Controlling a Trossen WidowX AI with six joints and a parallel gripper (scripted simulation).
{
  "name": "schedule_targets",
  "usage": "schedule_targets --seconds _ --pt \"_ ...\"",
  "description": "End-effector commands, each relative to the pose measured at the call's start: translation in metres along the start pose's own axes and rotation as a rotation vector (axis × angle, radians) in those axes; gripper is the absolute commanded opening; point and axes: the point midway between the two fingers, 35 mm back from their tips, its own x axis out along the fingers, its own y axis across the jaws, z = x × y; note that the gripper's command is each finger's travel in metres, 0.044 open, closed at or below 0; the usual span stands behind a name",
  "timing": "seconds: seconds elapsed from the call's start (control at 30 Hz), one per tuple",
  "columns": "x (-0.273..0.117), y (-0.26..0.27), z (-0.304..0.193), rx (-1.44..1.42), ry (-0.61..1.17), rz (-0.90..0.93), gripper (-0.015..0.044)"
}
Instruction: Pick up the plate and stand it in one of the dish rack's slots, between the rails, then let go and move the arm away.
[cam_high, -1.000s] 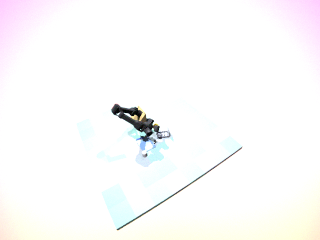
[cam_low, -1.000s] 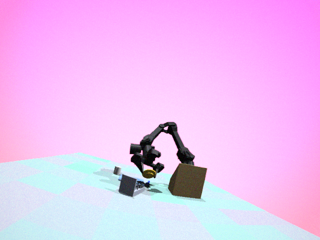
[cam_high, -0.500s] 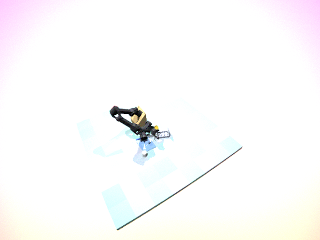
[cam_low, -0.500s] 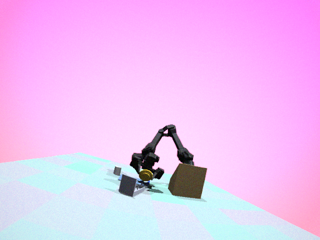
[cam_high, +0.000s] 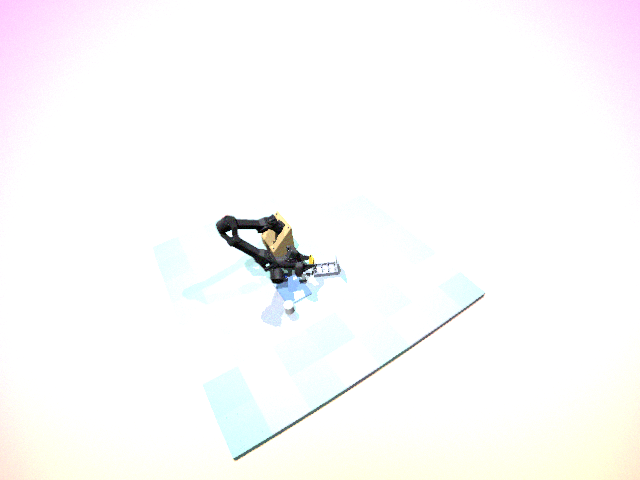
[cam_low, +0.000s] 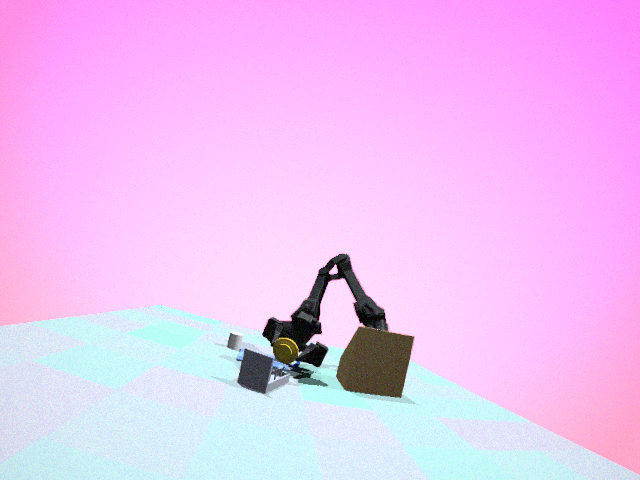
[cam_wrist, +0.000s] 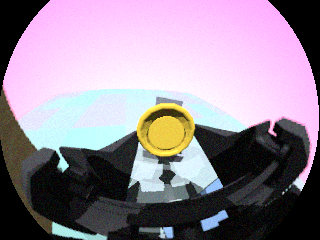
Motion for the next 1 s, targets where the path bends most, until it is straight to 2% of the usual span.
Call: schedule_targets --seconds 0.0,0.4,0.97 --pt "-0.007 -0.002 -0.003 0.013 -0.031 -0.094 0.0000" --pt "-0.007 -0.002 -0.003 0.015 -0.034 -0.108 0.0000" --pt "0.018 -0.007 0.002 0.014 -0.031 -0.103 0.0000"
